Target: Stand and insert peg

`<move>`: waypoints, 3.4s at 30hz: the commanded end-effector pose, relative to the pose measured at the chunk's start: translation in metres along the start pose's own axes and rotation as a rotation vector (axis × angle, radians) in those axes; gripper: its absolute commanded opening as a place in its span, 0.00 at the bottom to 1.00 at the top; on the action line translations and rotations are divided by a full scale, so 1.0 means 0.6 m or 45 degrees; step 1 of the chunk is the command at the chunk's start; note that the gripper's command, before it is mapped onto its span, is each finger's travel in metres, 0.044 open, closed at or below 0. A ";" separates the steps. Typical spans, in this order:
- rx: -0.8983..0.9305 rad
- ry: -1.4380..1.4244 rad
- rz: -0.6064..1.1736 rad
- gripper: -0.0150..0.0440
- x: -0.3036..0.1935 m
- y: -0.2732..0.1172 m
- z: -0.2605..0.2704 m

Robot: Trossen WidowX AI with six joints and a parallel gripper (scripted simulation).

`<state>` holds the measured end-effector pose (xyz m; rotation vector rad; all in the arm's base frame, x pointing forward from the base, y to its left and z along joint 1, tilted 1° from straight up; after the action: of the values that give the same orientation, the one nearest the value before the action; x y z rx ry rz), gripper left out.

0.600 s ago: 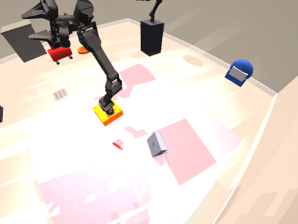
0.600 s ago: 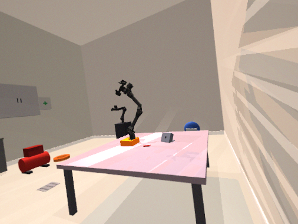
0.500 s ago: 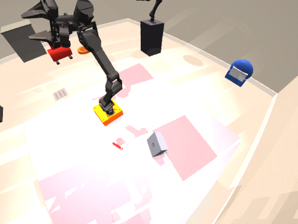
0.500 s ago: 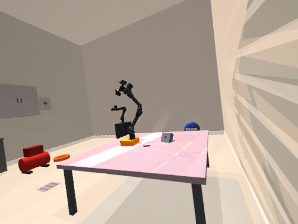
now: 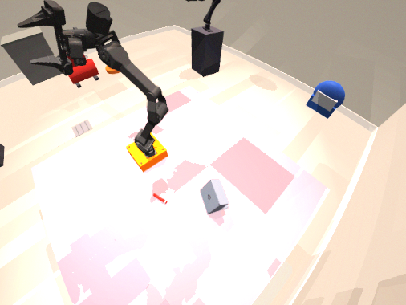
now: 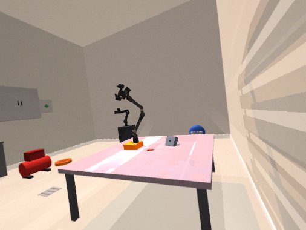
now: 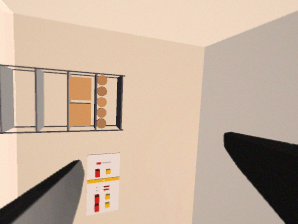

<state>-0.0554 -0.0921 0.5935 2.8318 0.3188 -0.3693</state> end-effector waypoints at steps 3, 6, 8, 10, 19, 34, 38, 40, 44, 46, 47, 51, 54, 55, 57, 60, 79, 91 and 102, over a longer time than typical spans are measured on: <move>0.004 0.278 -0.074 1.00 -0.024 0.040 0.051; 0.014 0.376 -0.117 1.00 -0.025 0.061 0.073; 0.025 0.439 -0.147 1.00 -0.025 0.075 0.087; 0.039 0.501 -0.177 1.00 -0.022 0.090 0.101; 0.154 0.767 -0.302 1.00 0.009 0.159 0.168; 0.562 1.152 -0.486 1.00 0.137 0.258 0.283; 0.687 1.217 -0.539 1.00 0.185 0.272 0.307; 0.753 1.243 -0.565 1.00 0.210 0.277 0.319; 0.899 1.280 -0.602 1.00 0.263 0.282 0.343; 0.981 1.290 -0.614 1.00 0.290 0.283 0.356; 1.022 1.292 -0.619 1.00 0.304 0.282 0.363; 1.187 1.286 -0.638 1.00 0.361 0.276 0.387; 1.311 1.264 -0.648 1.00 0.403 0.266 0.404; 1.352 1.253 -0.651 1.00 0.417 0.262 0.409; 1.433 1.227 -0.656 1.00 0.445 0.252 0.420; 1.551 1.175 -0.661 1.00 0.485 0.233 0.435; 2.118 0.541 -0.629 1.00 0.677 0.044 0.512; 2.210 0.133 -0.590 1.00 0.716 -0.061 0.540; 2.210 0.133 -0.590 1.00 0.723 -0.064 0.556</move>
<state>0.2708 -0.0745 0.1592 4.4155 1.1447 -0.9232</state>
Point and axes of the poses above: the point midway between the two fingers, 35 mm back from their tips, its own y axis out along the fingers, its own z axis across the jaws, x = y × z, the point moved 10 cm from there along -y, back along the fingers, and after that the axes turned 3 degrees about -y, right-handed, at the moved point
